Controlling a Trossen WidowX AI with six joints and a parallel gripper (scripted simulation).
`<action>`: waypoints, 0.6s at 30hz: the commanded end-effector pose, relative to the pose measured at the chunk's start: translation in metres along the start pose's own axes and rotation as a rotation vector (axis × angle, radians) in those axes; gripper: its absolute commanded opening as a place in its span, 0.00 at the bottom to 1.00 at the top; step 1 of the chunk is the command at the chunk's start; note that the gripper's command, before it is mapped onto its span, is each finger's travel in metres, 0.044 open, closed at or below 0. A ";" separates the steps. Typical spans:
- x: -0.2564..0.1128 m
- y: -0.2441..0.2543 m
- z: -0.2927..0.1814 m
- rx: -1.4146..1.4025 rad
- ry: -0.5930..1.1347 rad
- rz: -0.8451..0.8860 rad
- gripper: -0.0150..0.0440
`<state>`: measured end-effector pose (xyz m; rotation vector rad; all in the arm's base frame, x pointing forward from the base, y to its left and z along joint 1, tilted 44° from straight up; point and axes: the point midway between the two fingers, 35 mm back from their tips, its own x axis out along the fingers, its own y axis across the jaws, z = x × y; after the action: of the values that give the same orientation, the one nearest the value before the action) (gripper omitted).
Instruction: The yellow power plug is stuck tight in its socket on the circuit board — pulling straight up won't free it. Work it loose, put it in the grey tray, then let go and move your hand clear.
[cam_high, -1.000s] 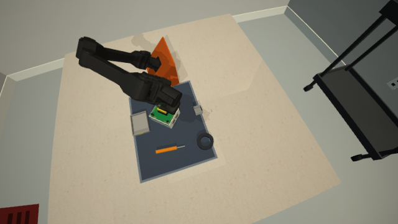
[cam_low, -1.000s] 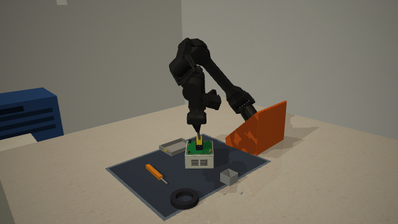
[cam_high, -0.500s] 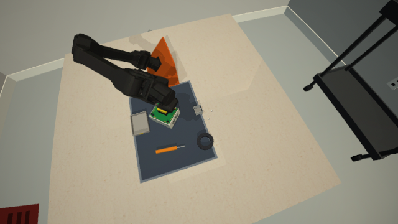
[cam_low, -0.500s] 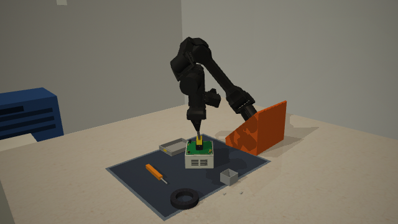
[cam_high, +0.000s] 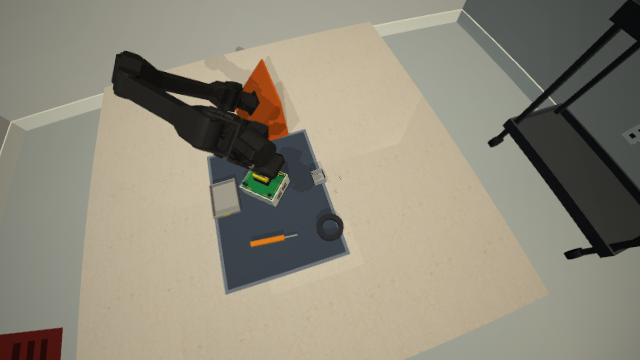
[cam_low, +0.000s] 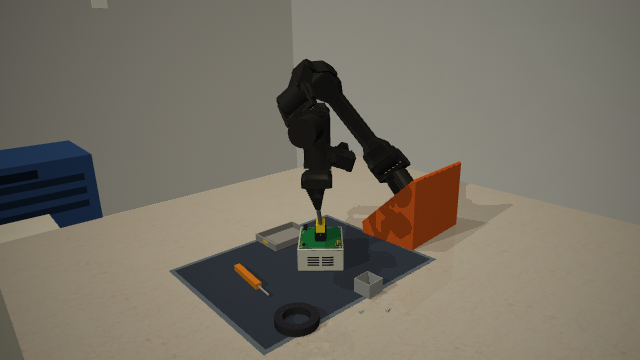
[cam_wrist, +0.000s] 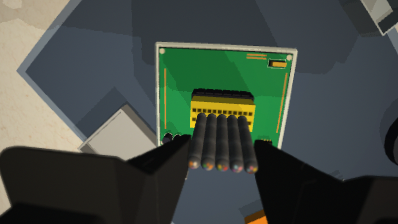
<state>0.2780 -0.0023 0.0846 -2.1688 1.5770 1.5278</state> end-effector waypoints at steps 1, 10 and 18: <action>0.004 0.000 0.000 0.003 0.001 0.001 0.61; 0.009 0.000 0.000 0.003 0.001 0.001 0.68; 0.021 0.000 0.000 0.003 0.002 0.001 0.68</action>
<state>0.2797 -0.0135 0.0731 -2.1650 1.5764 1.5152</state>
